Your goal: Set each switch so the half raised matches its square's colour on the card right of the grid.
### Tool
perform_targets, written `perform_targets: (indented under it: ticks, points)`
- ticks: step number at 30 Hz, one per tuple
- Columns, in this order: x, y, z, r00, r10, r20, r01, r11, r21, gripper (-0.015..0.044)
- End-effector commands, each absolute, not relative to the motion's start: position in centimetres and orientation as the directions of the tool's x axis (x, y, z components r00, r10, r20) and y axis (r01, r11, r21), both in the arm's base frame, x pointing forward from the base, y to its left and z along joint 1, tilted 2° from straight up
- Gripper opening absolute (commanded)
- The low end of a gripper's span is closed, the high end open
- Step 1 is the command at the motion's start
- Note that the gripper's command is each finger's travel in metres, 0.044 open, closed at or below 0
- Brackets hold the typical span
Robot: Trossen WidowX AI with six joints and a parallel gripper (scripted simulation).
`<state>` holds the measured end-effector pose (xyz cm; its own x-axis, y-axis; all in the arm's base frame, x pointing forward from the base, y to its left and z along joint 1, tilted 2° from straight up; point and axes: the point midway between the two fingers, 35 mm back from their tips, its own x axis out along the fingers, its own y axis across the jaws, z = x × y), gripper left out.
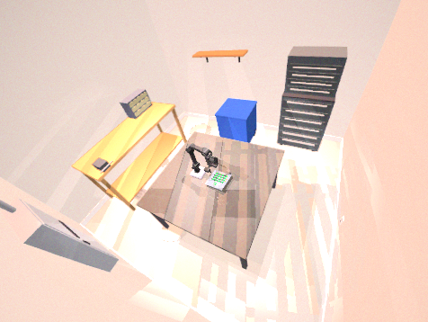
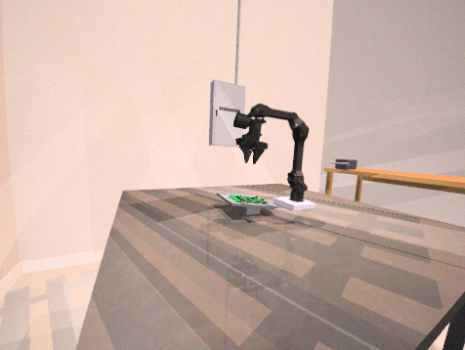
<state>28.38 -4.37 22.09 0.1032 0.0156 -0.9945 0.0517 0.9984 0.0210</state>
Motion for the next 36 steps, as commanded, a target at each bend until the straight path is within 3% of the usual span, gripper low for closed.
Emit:
perform_targets:
  ticks: [1, 6, 15, 36]
  points:
    - [28.7, -4.2, 21.7, 0.104, 0.015, -0.994, 0.052, 0.998, 0.021, 0.0374]
    - [34.3, -0.3, 14.0, 0.113, 0.010, -0.994, 0.053, 0.998, 0.016, 0.0242]
    - [34.7, 0.3, 13.1, 0.115, 0.010, -0.993, 0.053, 0.998, 0.016, 0.0006]
    - [35.2, 0.4, 7.8, 0.141, 0.009, -0.990, 0.053, 0.998, 0.016, 0.0000]
